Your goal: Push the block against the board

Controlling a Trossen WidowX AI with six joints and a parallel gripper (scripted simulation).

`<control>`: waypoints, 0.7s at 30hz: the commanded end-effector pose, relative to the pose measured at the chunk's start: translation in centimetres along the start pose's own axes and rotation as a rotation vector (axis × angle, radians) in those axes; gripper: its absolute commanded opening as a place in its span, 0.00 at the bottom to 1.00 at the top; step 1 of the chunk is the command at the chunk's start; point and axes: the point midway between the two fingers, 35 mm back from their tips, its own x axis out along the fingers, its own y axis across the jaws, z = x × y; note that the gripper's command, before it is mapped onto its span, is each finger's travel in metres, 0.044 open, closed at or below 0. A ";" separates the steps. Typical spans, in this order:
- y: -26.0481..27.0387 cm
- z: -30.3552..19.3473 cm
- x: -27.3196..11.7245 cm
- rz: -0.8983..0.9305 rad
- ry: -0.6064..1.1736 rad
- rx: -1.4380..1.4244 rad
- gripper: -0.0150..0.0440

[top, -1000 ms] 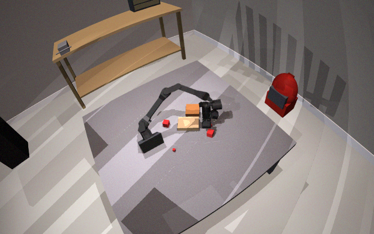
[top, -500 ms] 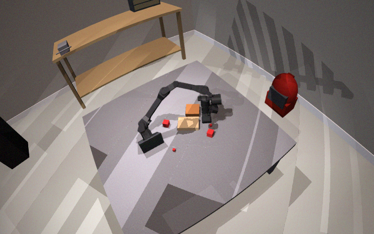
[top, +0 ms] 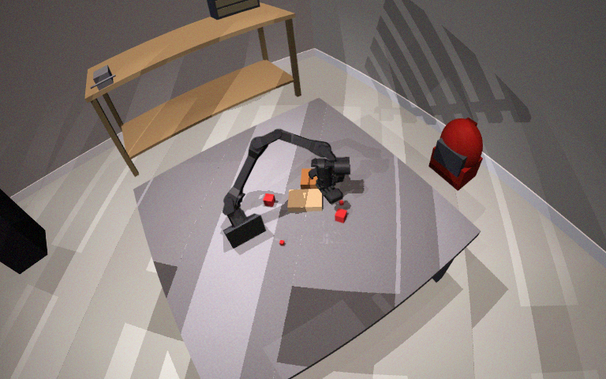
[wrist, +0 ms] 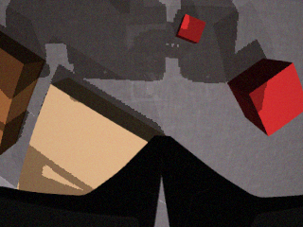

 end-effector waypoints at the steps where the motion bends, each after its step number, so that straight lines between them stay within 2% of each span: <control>1: -0.2 -1.2 -0.1 -0.006 0.004 -0.127 0.25; 21: 0.1 -8.3 0.3 0.002 0.016 -0.814 0.25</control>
